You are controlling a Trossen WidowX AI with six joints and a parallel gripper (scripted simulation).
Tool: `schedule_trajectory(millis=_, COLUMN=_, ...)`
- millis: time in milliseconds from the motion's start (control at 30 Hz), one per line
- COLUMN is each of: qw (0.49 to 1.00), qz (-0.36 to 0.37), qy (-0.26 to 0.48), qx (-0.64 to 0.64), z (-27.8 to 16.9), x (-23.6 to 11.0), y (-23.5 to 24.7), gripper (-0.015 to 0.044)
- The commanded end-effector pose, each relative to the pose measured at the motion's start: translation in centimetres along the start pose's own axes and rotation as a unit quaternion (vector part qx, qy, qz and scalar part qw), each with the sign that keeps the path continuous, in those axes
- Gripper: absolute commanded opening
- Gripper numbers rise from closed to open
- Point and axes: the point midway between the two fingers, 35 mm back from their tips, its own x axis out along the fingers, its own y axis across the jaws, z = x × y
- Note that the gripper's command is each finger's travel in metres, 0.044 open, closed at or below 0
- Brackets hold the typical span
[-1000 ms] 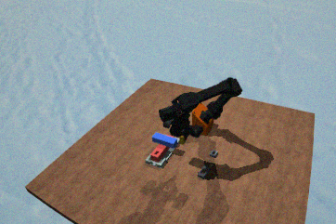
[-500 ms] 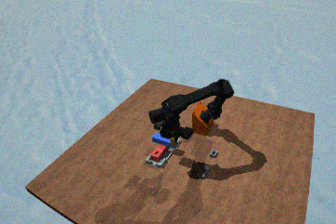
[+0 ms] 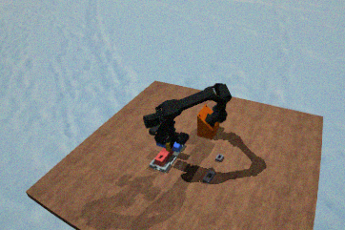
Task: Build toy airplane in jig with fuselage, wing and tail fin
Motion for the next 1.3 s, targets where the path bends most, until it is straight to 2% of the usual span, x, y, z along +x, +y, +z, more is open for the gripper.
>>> schedule_trajectory(millis=0, qw=1.0, qz=-0.004, qy=-0.003, qx=-0.005, z=0.4, x=0.3, y=-1.4, gripper=0.0)
schedule_trajectory(millis=467, qw=1.0, qz=-0.003, qy=-0.004, qx=-0.011, z=1.1, x=1.9, y=-5.1, gripper=0.0)
schedule_trajectory(millis=567, qw=1.0, qz=-0.003, qy=-0.004, qx=-0.011, z=1.1, x=1.9, y=-5.0, gripper=0.0065)
schedule_trajectory(millis=1267, qw=1.0, qz=-0.003, qy=-0.004, qx=-0.011, z=1.1, x=1.9, y=-5.0, gripper=0.0065)
